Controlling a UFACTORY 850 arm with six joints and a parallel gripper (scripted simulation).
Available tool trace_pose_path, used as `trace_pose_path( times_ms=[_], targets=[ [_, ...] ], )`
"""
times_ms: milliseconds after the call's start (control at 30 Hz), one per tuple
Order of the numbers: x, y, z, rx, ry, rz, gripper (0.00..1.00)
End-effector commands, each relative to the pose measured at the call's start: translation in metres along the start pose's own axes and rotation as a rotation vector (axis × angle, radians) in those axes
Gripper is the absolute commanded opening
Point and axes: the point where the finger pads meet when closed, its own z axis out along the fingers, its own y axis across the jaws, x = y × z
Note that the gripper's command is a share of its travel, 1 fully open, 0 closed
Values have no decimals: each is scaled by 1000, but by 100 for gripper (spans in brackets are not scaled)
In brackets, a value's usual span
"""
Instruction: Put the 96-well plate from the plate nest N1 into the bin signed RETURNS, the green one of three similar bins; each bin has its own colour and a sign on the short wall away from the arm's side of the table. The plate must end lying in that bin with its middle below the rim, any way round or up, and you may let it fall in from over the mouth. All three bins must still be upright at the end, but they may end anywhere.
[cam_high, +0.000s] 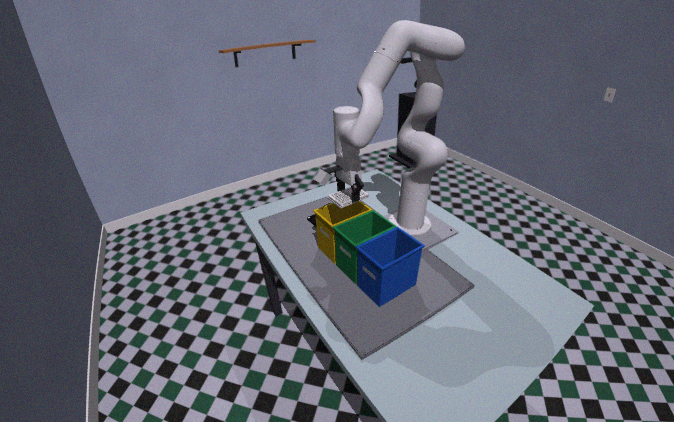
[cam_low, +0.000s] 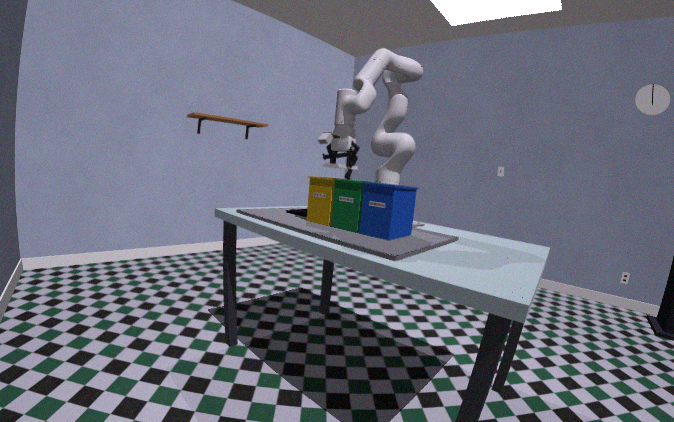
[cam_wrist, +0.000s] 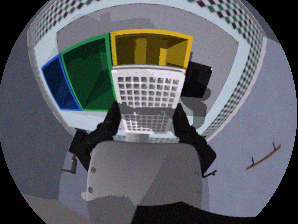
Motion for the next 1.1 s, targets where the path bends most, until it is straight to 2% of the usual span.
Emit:
trace_pose_path(
  times_ms=[0, 967, 1067],
  targets=[
    [3, -13, 0, -2, 1, 1, 0],
    [20, -102, 2, -1, 1, 1, 0],
    [20, -105, 2, -1, 1, 1, 0]
  ],
)
